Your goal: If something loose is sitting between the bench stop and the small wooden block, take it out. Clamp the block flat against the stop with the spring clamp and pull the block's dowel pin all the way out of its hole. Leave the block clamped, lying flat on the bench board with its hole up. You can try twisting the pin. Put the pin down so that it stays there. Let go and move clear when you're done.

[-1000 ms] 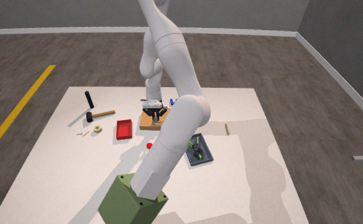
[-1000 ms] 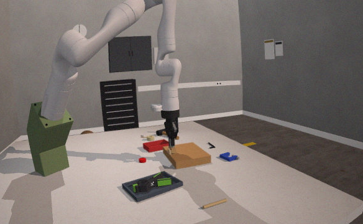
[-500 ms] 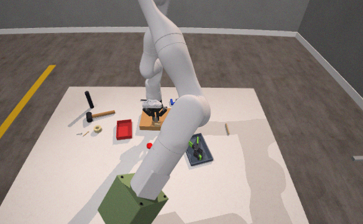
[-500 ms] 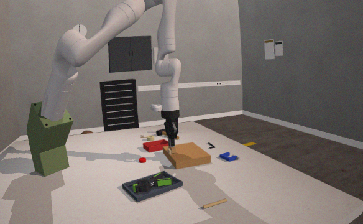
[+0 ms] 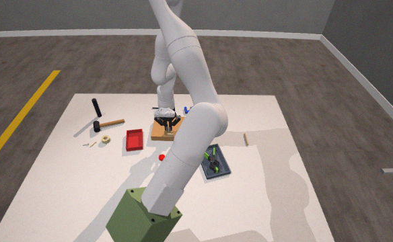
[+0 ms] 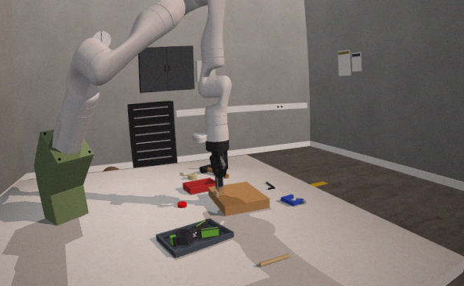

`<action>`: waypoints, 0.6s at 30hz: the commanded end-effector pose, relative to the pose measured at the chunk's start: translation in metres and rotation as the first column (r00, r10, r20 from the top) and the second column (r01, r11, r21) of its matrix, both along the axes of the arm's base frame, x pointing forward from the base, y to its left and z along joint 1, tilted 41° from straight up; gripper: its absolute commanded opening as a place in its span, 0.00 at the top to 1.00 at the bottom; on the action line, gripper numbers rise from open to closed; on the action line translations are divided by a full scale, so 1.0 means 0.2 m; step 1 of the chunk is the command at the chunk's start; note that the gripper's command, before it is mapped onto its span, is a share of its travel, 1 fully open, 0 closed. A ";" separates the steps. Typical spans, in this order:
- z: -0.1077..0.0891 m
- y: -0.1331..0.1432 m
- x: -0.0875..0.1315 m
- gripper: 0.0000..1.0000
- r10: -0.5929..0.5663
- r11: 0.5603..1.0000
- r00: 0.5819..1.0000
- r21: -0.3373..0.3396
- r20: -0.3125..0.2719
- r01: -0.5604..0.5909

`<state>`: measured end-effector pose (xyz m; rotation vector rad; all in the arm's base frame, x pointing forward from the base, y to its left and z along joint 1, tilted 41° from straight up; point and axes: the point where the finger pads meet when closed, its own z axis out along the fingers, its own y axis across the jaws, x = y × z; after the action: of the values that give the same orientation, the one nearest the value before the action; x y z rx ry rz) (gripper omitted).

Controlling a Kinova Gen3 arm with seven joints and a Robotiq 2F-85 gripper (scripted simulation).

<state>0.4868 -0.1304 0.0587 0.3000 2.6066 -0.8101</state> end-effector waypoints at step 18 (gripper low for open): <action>-0.01 0.00 0.01 0.90 -0.006 1.000 1.000 0.006 0.012 0.006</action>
<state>0.4867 -0.1310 0.0573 0.2997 2.6073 -0.8107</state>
